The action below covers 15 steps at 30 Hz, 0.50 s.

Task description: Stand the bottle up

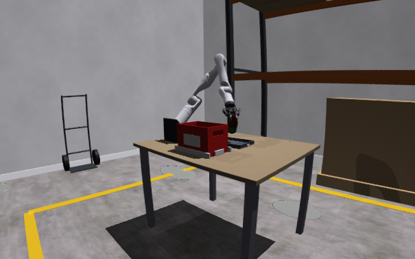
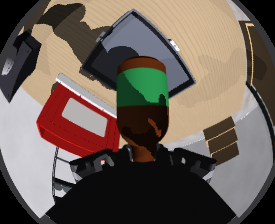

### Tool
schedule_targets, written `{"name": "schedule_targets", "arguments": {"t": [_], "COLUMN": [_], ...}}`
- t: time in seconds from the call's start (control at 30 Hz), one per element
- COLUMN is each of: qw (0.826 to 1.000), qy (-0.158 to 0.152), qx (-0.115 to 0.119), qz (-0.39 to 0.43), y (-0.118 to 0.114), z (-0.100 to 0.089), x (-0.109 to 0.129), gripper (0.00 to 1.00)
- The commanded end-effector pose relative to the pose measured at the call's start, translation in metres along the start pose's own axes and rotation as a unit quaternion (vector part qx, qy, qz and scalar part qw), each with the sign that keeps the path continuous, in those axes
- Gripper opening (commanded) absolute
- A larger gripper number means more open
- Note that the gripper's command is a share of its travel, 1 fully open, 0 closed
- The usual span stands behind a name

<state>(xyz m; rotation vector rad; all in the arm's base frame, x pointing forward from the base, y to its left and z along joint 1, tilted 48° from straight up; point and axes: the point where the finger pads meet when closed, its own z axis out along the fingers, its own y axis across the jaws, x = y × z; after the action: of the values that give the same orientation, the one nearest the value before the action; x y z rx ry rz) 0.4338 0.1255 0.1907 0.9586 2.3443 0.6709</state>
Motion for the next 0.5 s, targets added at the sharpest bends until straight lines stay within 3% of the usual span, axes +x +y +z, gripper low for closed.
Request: {"name": "schedule_targets", "arguments": {"t": [0.0, 0.47], "qw": [1.0, 1.0], "qy": [-0.001, -0.028], "qx": [0.0, 0.0], "qz": [-0.002, -0.003], "y": [0.0001, 0.0001], "z": [0.0009, 0.0001], "x": [0.0034, 0.0013], "gripper": [0.0, 0.0]}}
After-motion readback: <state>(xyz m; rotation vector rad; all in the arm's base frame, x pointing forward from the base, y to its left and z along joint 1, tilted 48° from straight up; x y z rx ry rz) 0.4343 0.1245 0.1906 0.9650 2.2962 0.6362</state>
